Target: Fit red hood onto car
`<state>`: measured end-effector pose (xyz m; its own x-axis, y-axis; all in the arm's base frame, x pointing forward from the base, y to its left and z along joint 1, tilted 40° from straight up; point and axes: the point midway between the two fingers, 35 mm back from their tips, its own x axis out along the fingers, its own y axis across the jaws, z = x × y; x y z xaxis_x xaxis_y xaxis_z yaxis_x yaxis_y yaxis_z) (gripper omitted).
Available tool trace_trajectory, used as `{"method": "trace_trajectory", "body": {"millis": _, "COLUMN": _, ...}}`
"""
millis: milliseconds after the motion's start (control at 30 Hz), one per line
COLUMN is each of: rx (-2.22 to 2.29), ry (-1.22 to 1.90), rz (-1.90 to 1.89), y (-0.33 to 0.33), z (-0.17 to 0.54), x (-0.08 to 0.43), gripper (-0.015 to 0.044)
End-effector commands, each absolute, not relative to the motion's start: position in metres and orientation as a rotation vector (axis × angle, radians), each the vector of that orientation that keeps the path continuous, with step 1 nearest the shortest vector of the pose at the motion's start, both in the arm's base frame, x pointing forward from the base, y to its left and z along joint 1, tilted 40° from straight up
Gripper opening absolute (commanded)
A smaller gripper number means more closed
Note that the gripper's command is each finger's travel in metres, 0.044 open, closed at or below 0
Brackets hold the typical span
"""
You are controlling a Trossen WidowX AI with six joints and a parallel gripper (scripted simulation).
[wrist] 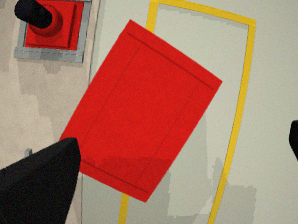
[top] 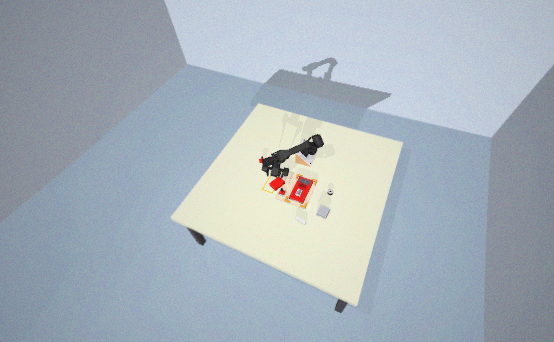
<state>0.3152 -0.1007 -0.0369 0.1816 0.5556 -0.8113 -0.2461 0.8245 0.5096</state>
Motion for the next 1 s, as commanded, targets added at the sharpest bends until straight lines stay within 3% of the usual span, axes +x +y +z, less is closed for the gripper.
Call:
{"method": "trace_trajectory", "body": {"millis": 0, "rx": 0.826, "ry": 1.628, "rz": 0.255, "y": -0.0885, "z": -0.0273, "x": 0.3180, "gripper": 0.0440}}
{"method": "trace_trajectory", "body": {"millis": 967, "rx": 0.829, "ry": 1.630, "rz": 0.253, "y": -0.0828, "z": -0.0343, "x": 0.3185, "gripper": 0.0440}}
